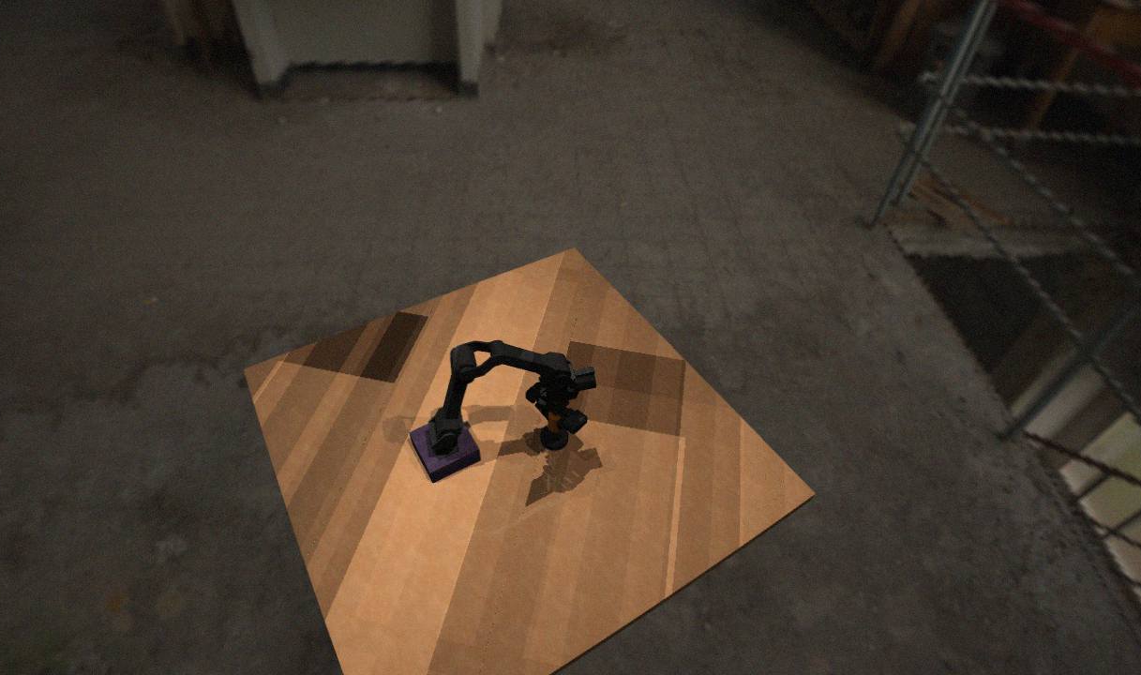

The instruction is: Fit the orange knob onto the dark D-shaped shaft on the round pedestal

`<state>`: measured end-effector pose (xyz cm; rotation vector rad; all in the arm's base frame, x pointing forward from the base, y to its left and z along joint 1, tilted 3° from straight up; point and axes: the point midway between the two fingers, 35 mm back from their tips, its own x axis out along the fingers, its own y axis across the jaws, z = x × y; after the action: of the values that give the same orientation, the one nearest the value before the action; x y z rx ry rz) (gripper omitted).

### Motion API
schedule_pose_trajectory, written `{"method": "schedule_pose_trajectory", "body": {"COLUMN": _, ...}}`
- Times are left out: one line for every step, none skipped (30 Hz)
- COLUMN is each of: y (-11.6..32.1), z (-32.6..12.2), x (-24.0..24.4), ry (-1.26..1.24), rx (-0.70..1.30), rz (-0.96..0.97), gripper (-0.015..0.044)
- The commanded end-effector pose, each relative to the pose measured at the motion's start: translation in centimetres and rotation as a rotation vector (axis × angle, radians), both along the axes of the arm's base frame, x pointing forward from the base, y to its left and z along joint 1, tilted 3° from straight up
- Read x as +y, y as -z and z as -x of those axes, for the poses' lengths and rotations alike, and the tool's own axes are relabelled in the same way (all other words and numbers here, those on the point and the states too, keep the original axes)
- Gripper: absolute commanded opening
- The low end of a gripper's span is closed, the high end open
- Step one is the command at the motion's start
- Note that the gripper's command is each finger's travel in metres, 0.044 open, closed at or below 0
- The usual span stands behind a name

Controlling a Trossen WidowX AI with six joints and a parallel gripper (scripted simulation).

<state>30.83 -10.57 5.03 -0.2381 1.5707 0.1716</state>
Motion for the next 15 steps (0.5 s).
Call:
{"method": "schedule_pose_trajectory", "body": {"y": 0.1, "z": 0.07, "x": -0.05, "ry": -0.025, "rx": 0.001, "rz": 0.005, "gripper": 0.0}}
{"method": "schedule_pose_trajectory", "body": {"y": 0.13, "z": 0.09, "x": -0.04, "ry": -0.025, "rx": 0.001, "rz": 0.005, "gripper": 0.0}}
{"method": "schedule_pose_trajectory", "body": {"y": 0.18, "z": 0.09, "x": -0.04, "ry": -0.025, "rx": 0.001, "rz": 0.005, "gripper": 0.0}}
{"method": "schedule_pose_trajectory", "body": {"y": 0.22, "z": 0.09, "x": -0.05, "ry": -0.025, "rx": 0.001, "rz": 0.005, "gripper": 0.0}}
{"method": "schedule_pose_trajectory", "body": {"y": 0.25, "z": 0.08, "x": -0.05, "ry": -0.025, "rx": 0.001, "rz": 0.005, "gripper": 0.0}}
{"method": "schedule_pose_trajectory", "body": {"y": 0.29, "z": 0.08, "x": -0.06, "ry": -0.025, "rx": 0.001, "rz": 0.005, "gripper": 0.0}}
{"method": "schedule_pose_trajectory", "body": {"y": 0.31, "z": 0.07, "x": -0.06, "ry": -0.025, "rx": 0.001, "rz": 0.005, "gripper": 0.0}}
{"method": "schedule_pose_trajectory", "body": {"y": 0.33, "z": 0.06, "x": -0.06, "ry": -0.025, "rx": 0.001, "rz": 0.005, "gripper": 0.0}}
{"method": "schedule_pose_trajectory", "body": {"y": 0.35, "z": 0.06, "x": -0.07, "ry": -0.025, "rx": 0.001, "rz": 0.005, "gripper": 0.0}}
{"method": "schedule_pose_trajectory", "body": {"y": 0.36, "z": 0.06, "x": -0.07, "ry": -0.025, "rx": 0.001, "rz": 0.005, "gripper": 0.0}}
{"method": "schedule_pose_trajectory", "body": {"y": 0.37, "z": 0.07, "x": -0.07, "ry": -0.025, "rx": 0.001, "rz": 0.005, "gripper": 0.0}}
{"method": "schedule_pose_trajectory", "body": {"y": 0.29, "z": 0.07, "x": -0.07, "ry": -0.025, "rx": 0.001, "rz": 0.005, "gripper": 0.0}}
{"method": "schedule_pose_trajectory", "body": {"y": 0.29, "z": 0.07, "x": -0.07, "ry": -0.025, "rx": 0.001, "rz": 0.005, "gripper": 0.0}}
{"method": "schedule_pose_trajectory", "body": {"y": 0.29, "z": 0.08, "x": -0.06, "ry": -0.025, "rx": 0.001, "rz": 0.005, "gripper": 0.0}}
{"method": "schedule_pose_trajectory", "body": {"y": 0.29, "z": 0.08, "x": -0.06, "ry": -0.025, "rx": 0.001, "rz": 0.005, "gripper": 0.0}}
